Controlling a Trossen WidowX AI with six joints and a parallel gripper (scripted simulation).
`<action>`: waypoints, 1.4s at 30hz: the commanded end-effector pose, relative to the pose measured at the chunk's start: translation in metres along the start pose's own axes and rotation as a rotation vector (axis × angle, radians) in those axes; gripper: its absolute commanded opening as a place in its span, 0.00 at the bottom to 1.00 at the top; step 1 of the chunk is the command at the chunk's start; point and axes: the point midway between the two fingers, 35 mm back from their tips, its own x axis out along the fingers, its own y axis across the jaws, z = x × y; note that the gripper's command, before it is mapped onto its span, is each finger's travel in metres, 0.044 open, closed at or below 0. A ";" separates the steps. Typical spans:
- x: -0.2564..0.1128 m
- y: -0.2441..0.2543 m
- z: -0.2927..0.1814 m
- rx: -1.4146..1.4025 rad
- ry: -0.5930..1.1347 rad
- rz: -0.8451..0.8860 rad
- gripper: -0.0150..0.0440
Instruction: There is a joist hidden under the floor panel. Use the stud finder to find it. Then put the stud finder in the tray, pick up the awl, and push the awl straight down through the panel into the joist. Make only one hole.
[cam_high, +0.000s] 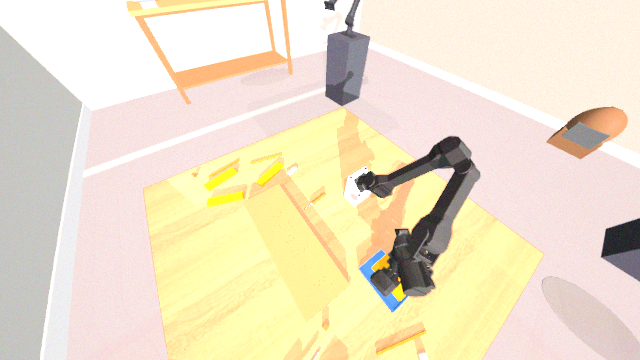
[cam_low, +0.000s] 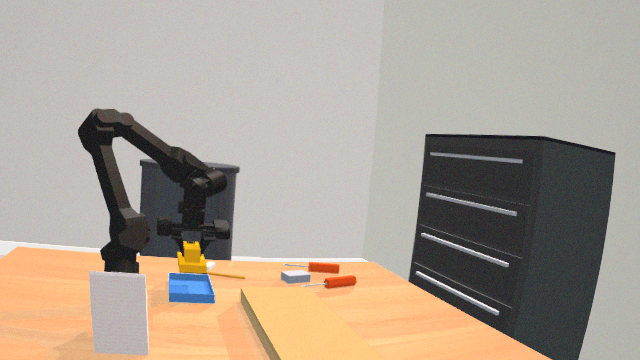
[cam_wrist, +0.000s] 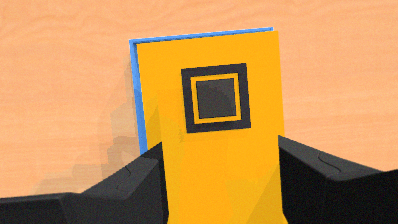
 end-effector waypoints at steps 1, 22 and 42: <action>0.007 -0.001 -0.002 0.004 0.001 -0.003 0.25; 0.042 0.002 -0.013 0.005 -0.001 -0.002 0.25; 0.063 0.003 -0.019 0.007 -0.004 -0.001 0.25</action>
